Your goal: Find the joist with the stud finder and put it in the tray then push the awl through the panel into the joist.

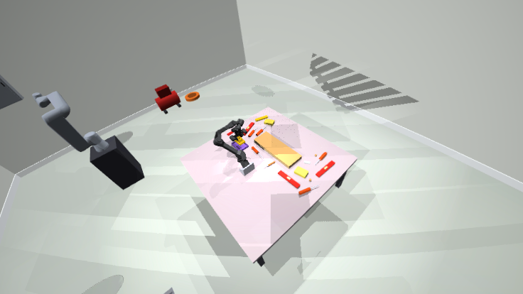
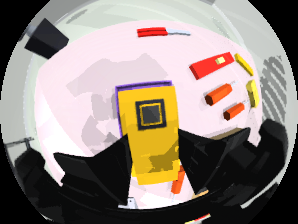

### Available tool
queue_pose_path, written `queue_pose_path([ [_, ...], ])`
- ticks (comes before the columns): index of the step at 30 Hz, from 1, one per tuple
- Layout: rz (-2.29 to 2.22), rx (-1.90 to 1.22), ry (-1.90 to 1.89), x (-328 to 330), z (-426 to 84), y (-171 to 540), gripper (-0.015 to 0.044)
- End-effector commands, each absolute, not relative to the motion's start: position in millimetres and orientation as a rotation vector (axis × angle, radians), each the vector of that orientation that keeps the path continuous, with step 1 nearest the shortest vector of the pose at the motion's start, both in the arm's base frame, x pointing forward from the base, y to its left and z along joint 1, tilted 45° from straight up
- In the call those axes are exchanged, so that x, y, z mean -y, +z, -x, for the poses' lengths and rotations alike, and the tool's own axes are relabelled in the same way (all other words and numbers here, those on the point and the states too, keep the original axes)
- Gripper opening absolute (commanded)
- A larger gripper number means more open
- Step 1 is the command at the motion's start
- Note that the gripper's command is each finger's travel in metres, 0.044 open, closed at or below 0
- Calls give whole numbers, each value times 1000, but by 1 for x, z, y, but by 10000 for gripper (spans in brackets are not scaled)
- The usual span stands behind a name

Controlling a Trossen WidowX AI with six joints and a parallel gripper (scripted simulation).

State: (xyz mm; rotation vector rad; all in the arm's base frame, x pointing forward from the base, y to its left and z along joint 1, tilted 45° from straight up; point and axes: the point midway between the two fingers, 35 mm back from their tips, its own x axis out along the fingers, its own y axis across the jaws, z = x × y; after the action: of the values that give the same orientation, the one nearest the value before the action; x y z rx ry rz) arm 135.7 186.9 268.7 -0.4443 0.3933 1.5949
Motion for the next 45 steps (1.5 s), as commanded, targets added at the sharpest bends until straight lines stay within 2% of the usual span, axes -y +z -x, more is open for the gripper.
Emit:
queue_pose_path([
  [1, 446, -390, 1592, -190, -135, 267, 0],
  [45, 421, -369, 1588, -229, -130, 234, 0],
])
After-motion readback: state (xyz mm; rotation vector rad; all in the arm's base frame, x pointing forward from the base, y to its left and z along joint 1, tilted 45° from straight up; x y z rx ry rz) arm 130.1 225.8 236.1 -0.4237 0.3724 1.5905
